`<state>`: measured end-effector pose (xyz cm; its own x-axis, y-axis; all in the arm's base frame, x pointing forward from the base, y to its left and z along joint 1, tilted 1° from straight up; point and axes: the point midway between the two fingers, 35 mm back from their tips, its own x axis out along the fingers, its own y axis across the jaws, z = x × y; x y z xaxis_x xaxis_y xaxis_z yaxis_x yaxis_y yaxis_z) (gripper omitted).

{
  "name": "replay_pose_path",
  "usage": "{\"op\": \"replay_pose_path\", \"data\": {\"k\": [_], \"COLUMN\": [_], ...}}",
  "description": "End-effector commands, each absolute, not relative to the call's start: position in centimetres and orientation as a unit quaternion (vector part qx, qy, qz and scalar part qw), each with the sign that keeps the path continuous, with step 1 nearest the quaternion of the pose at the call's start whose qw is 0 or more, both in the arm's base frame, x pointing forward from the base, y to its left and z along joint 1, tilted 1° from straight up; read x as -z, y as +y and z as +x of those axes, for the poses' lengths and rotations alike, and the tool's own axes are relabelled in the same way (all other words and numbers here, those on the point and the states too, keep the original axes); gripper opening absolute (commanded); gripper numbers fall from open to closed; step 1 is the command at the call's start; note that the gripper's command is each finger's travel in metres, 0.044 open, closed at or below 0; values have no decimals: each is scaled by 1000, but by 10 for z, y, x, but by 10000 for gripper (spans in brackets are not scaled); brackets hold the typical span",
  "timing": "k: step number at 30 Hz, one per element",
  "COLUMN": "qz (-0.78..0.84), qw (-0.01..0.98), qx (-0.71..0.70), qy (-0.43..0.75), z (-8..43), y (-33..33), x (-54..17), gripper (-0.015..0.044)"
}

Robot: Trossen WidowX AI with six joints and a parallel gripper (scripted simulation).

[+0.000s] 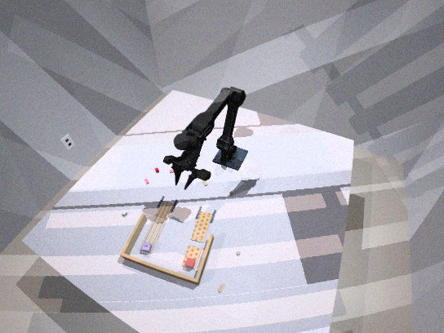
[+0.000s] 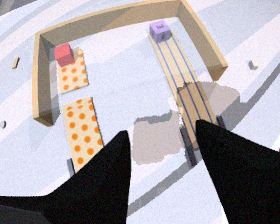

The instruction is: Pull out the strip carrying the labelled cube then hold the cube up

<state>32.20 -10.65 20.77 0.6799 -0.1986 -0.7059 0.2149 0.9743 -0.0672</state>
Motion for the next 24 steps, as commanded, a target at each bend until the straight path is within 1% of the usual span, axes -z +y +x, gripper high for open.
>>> {"op": "replay_pose_path", "data": {"k": [1,3,4,15,24], "qz": [-3,-6,-6,7,10], "qw": [879,860,850,734,719], "qx": [100,95,91,31,18], "qy": [466,501,519,679,694], "z": [339,344,347,357,358], "y": [-131,-142,-148,-208,-212], "x": [-191,-184,-179,-120,-113], "gripper": [59,6,0,0,0]}}
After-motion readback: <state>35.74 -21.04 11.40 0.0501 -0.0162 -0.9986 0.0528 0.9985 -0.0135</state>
